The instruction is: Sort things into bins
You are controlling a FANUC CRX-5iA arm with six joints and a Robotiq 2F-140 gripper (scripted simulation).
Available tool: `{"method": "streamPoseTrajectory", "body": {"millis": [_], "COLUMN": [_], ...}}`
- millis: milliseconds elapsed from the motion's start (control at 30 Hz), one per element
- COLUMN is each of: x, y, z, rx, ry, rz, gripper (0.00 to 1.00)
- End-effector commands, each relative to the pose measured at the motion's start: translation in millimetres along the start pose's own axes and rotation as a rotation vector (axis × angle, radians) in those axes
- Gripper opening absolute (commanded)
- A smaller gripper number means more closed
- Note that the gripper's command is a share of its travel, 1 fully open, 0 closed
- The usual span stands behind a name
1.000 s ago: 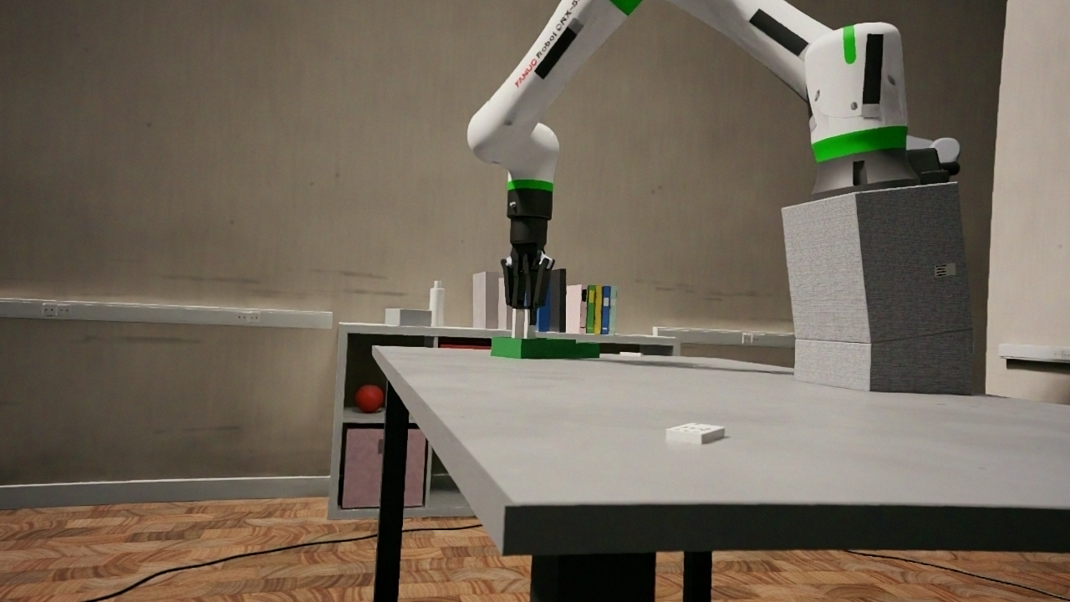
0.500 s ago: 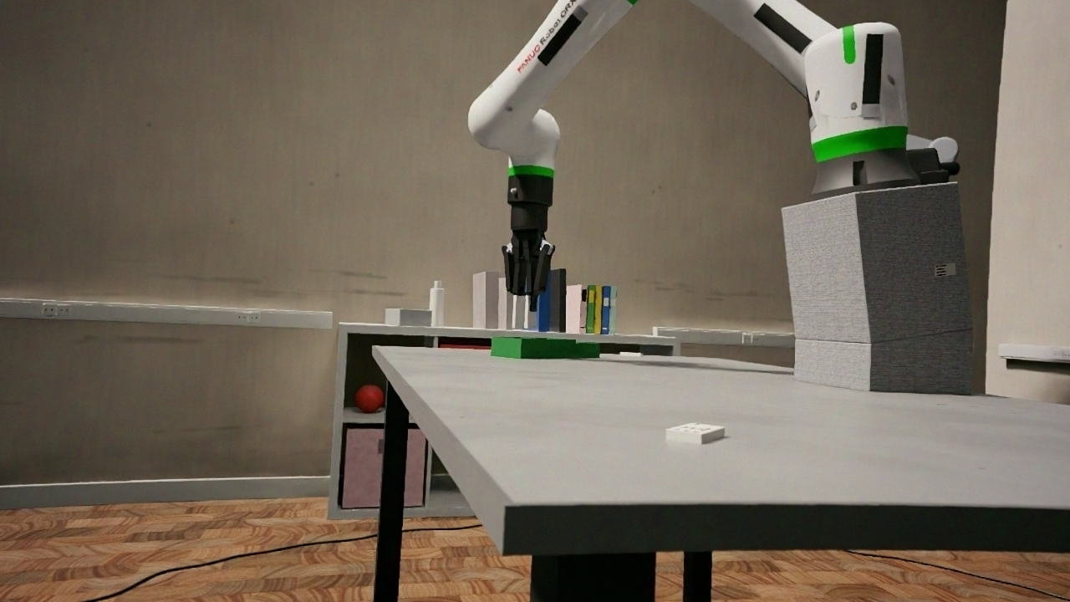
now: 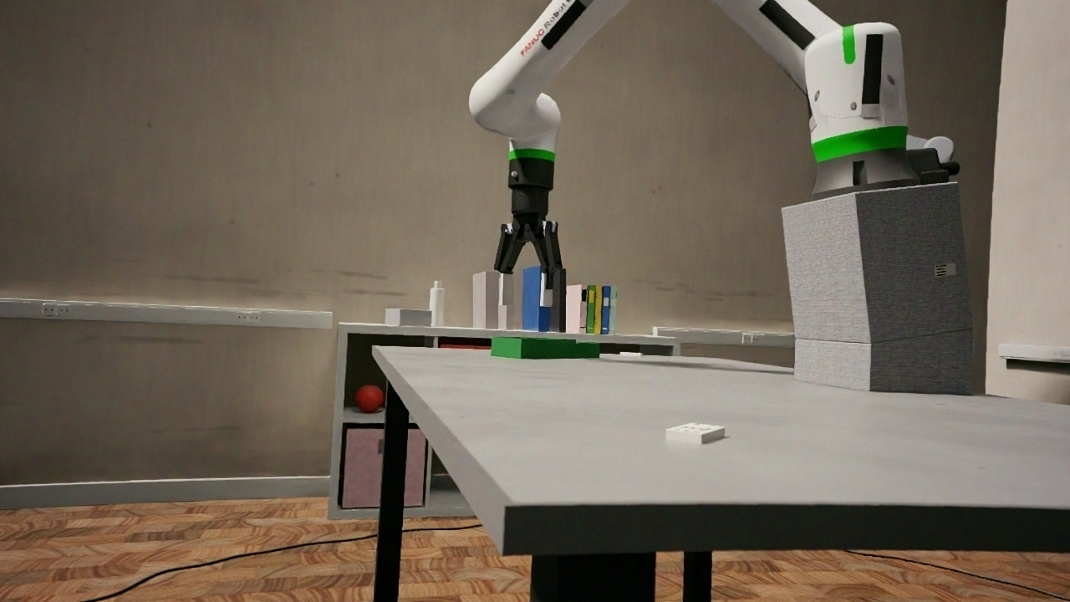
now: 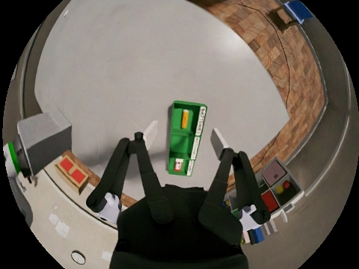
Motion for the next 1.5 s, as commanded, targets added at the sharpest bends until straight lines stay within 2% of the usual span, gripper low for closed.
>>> {"method": "streamPoseTrajectory", "body": {"millis": [0, 100, 167, 667, 800, 1467], "x": [12.7, 24.7, 24.7, 84.7, 92.7, 94.3], "y": [0.1, 0.1, 0.1, 0.1, 0.1, 0.1], "z": [0.0, 0.0, 0.0, 0.0, 0.0, 0.0], "rx": [0.000, 0.000, 0.000, 0.000, 0.000, 0.000], "ry": [0.000, 0.000, 0.000, 0.000, 0.000, 0.000], "rz": [0.000, 0.000, 0.000, 0.000, 0.000, 0.000], "gripper": [1.00, 1.00, 1.00, 1.00, 1.00, 1.00]}}
Point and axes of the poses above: the point where the finger pads meet when closed, its own x axis back along the fingers, its own y axis across the jaws, z = x × y, the point moved 6 cm from there along x, back along the fingers, and after that the axes turned 12 degrees about -x, right-handed, at the moved point
